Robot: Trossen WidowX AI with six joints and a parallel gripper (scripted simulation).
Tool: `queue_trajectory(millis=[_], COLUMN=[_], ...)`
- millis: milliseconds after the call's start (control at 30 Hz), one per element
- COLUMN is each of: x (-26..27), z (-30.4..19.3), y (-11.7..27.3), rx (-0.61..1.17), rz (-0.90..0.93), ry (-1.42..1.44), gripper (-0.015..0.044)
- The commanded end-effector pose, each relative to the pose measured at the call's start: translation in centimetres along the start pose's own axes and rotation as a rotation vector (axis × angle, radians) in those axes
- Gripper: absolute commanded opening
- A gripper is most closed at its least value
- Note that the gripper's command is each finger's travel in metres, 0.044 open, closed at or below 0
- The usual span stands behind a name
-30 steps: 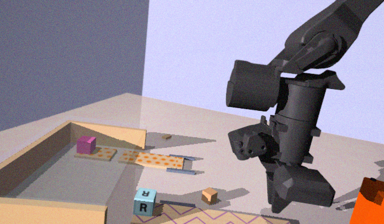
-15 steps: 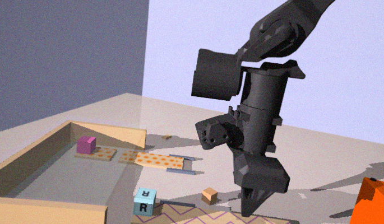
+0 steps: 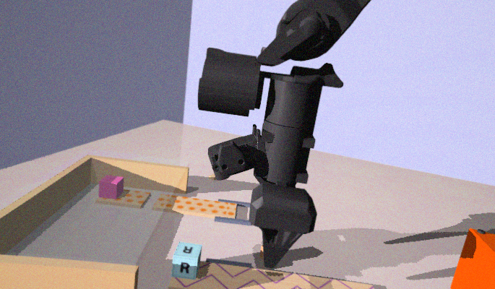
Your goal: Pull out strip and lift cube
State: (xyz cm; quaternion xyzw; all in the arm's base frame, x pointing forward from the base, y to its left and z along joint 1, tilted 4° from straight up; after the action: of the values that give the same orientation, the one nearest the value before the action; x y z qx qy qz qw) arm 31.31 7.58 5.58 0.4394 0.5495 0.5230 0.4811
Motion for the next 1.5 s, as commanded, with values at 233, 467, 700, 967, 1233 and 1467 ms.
queue_trajectory(millis=[233, 467, 700, 967, 1233, 1467], x=[0.3, 0.5, 0.7, 0.8, 0.8, 0.8], z=[4.1, 6.7, 9.2, 9.7, 9.8, 9.9], y=[0.5, 0.8, 0.9, 0.2, -1.1, -2.3], rx=[0.000, -0.002, -0.004, -0.005, -0.005, -0.005], rz=[0.000, 0.000, 0.001, 0.001, 0.001, 0.000], ry=[0.002, 0.002, 0.002, 0.002, 0.002, 0.002], gripper=[0.0440, 0.0440, 0.0440, 0.0282, 0.0250, 0.0250])
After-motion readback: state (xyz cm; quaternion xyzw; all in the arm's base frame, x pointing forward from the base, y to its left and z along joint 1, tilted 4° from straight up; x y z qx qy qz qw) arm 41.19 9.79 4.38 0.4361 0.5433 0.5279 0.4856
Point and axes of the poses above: the point midway between the two fingers, 35 mm back from their tips, its own y axis back along the fingers, its own x axis across the jaws, z = x × y, the point moved 6 cm from there along y, back along the fingers, and after that the axes turned 4 degrees about -y, right-handed, at the moved point
